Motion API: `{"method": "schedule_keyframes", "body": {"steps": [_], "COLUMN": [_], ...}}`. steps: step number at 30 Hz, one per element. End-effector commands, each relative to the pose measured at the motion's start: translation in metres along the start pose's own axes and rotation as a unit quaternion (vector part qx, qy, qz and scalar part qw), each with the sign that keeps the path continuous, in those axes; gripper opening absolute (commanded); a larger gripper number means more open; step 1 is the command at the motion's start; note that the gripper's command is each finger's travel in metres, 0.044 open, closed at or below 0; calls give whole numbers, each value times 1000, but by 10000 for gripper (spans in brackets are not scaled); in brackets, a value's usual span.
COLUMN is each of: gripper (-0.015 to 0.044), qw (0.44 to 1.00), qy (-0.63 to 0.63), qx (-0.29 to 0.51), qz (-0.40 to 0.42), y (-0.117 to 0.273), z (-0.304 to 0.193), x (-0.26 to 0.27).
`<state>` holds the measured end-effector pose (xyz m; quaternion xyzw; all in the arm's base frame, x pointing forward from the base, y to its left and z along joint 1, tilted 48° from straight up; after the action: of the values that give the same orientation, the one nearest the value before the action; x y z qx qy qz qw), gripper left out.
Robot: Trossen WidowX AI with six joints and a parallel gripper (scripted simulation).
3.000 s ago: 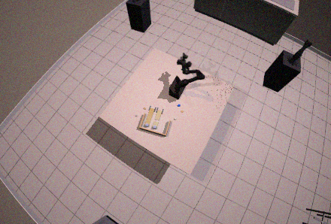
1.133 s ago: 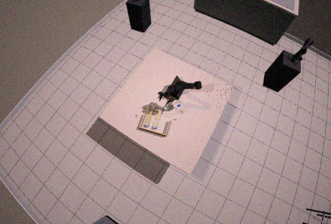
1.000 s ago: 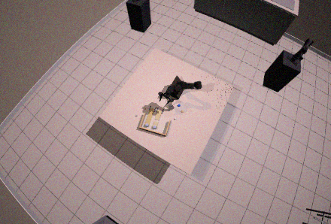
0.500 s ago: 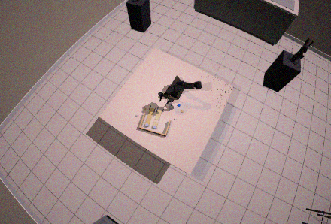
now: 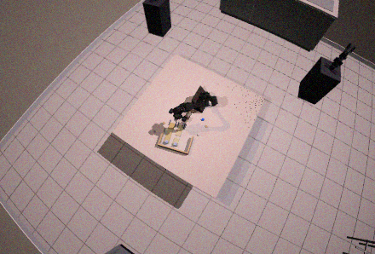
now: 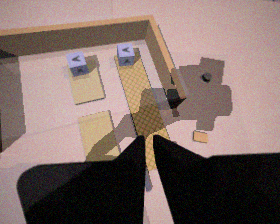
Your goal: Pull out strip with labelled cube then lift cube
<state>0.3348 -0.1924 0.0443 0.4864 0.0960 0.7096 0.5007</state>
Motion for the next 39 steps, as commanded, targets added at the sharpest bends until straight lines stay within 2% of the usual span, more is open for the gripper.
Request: {"method": "schedule_keyframes", "body": {"steps": [1, 17, 39], "gripper": [0, 0, 0], "qw": [998, 950, 949], "qy": [22, 105, 106], "qx": [60, 265, 267], "qz": [13, 126, 127], "y": [-24, -106, -130], "z": [10, 6, -8], "x": [-18, -54, -49]}}
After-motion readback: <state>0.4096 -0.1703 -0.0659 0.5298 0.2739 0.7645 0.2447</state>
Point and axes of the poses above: the point midway between the two fingers, 35 mm back from their tips, its own y axis back along the fingers, its own x axis across the jaws, z = x × y, the point moved 8 cm from there along y, back along the fingers, and after that the axes turned 8 degrees about y, right-handed, at the moved point
